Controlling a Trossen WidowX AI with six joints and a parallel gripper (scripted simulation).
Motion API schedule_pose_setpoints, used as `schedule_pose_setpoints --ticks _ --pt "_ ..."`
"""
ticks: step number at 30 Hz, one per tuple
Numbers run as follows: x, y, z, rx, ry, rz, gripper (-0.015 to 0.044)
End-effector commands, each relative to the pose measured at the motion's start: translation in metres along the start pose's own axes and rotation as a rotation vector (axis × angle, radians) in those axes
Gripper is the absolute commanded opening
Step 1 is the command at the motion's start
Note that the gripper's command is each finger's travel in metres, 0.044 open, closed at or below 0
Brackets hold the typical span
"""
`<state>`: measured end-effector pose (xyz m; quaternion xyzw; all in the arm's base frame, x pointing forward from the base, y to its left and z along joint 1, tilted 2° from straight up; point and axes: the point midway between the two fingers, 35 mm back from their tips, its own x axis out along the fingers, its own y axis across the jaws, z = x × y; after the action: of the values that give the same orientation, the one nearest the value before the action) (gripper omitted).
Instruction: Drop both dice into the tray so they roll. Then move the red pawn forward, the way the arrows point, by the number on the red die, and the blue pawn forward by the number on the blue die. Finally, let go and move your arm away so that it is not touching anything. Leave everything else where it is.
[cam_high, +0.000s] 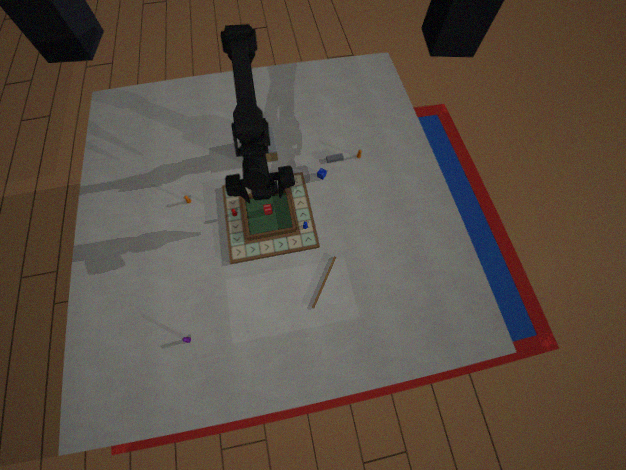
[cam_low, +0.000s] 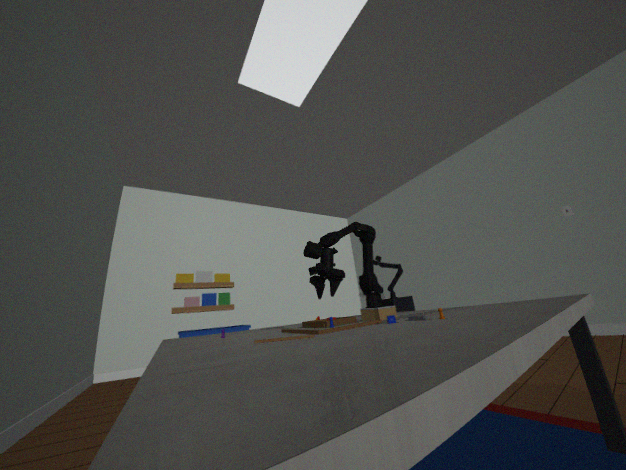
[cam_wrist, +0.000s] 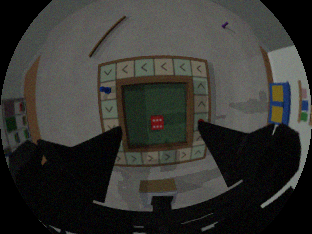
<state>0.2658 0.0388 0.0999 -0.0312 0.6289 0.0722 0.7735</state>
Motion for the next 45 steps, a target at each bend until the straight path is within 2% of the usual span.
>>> schedule_pose_setpoints --ticks 1,3,5,7,11,12,18,26,35,45 --pt "0.009 0.000 0.000 -0.008 0.144 -0.007 0.0440" --pt "0.011 0.000 0.001 -0.009 0.172 -0.007 0.0440" --pt "0.008 0.000 0.002 -0.002 0.108 -0.001 0.0440" --pt "0.009 0.009 0.001 0.023 0.111 0.000 0.0387" --pt "0.016 0.058 -0.009 0.165 0.131 0.002 0.0282" --pt "0.017 0.071 -0.014 0.202 0.136 0.002 0.0275" --pt "0.022 0.139 -0.051 0.423 0.168 -0.014 0.0275" --pt "0.023 0.207 -0.124 0.709 0.194 -0.060 0.0275" --pt "0.023 0.211 -0.131 0.733 0.195 -0.064 0.0275" --pt "0.052 0.210 -0.134 0.733 0.195 -0.065 0.0275"
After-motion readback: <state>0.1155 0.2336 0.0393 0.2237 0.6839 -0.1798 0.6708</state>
